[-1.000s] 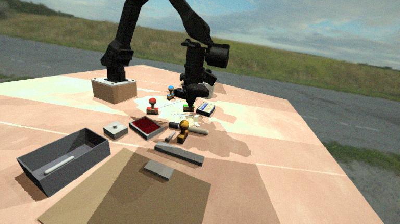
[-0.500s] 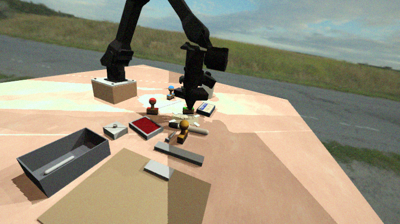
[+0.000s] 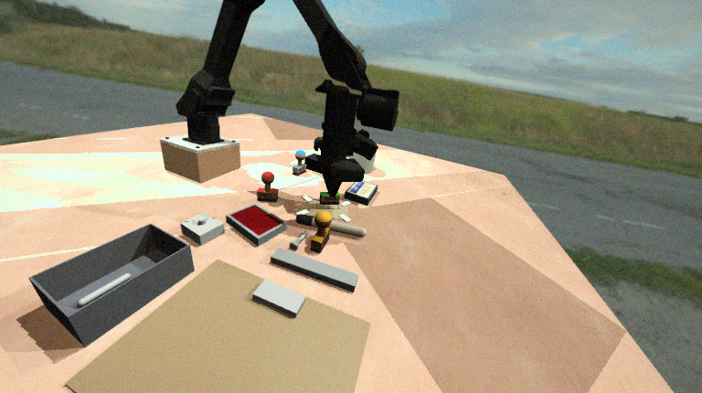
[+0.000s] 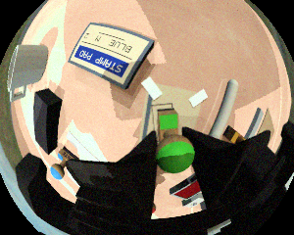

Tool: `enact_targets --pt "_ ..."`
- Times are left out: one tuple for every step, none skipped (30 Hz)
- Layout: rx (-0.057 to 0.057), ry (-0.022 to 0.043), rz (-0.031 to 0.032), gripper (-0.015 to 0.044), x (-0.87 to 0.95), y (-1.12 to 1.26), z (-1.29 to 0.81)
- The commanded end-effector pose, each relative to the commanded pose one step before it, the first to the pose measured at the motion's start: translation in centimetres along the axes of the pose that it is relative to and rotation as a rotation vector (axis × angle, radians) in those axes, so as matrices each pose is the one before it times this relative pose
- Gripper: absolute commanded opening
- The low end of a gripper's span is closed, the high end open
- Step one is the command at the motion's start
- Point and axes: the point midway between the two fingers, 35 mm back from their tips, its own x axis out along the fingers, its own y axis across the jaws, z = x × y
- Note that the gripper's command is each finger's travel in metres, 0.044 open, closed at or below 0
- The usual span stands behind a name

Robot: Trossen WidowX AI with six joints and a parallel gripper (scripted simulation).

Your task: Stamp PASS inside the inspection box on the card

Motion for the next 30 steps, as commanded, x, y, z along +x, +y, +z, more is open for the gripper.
enact_targets --pt "0.0036 0.00141 0.00700 0.0000 0.387 0.182 -0.123" --pt "0.0000 -0.00008 0.00000 0.0000 0.066 0.005 -0.007" --pt "0.0000 -0.00008 0.00000 0.0000 0.066 0.005 -0.007" --pt "0.0000 -0.00008 0.00000 0.0000 0.066 0.005 -0.007" --pt "0.0000 -0.00008 0.00000 0.0000 0.066 0.005 -0.007" --pt "0.0000 -0.00008 0.00000 0.0000 0.066 0.005 -0.007" --pt "0.0000 -0.00006 0.00000 0.0000 0.054 0.004 -0.006" --pt "0.0000 -0.00004 0.00000 0.0000 0.032 0.003 -0.004" --pt "0.0000 -0.00001 0.00000 0.0000 0.011 0.001 -0.001" --pt "0.0000 0.00000 0.00000 0.0000 0.000 0.000 0.000" --pt "0.0000 0.00000 0.00000 0.0000 0.000 0.000 0.000" --pt "0.0000 0.00001 -0.00016 0.0000 -0.001 -0.001 0.005" --pt "0.0000 0.00001 -0.00016 0.0000 -0.001 -0.001 0.005" --pt "0.0000 0.00000 0.00000 0.0000 0.000 0.000 0.000" --pt "0.0000 0.00000 0.00000 0.0000 0.000 0.000 0.000" --pt "0.0000 0.00000 0.00000 0.0000 0.000 0.000 0.000" --pt "0.0000 0.00000 0.00000 0.0000 0.000 0.000 0.000" --pt "0.0000 -0.00009 0.00001 0.0000 0.027 0.000 -0.001" --pt "0.0000 -0.00012 0.00001 0.0000 0.034 0.000 -0.001" --pt "0.0000 -0.00014 0.00001 0.0000 0.041 0.000 -0.001" --pt "0.0000 -0.00006 0.00000 0.0000 0.018 0.000 -0.001" --pt "0.0000 0.00000 0.00000 0.0000 0.000 0.000 0.000" --pt "0.0000 0.00000 0.00000 0.0000 0.022 0.000 0.000" --pt "0.0000 0.00000 0.00000 0.0000 0.028 0.000 -0.001" --pt "0.0000 0.00000 0.00000 0.0000 0.034 0.000 -0.001" --pt "0.0000 0.00000 0.00000 0.0000 0.016 0.000 0.000" --pt "0.0000 0.00000 0.00000 0.0000 0.000 0.000 0.000" --pt "0.0000 0.00000 0.00000 0.0000 0.022 0.000 0.000" --pt "0.0000 0.00000 0.00000 0.0000 0.028 0.000 -0.001" --pt "0.0000 0.00000 0.00000 0.0000 0.034 0.000 -0.001"
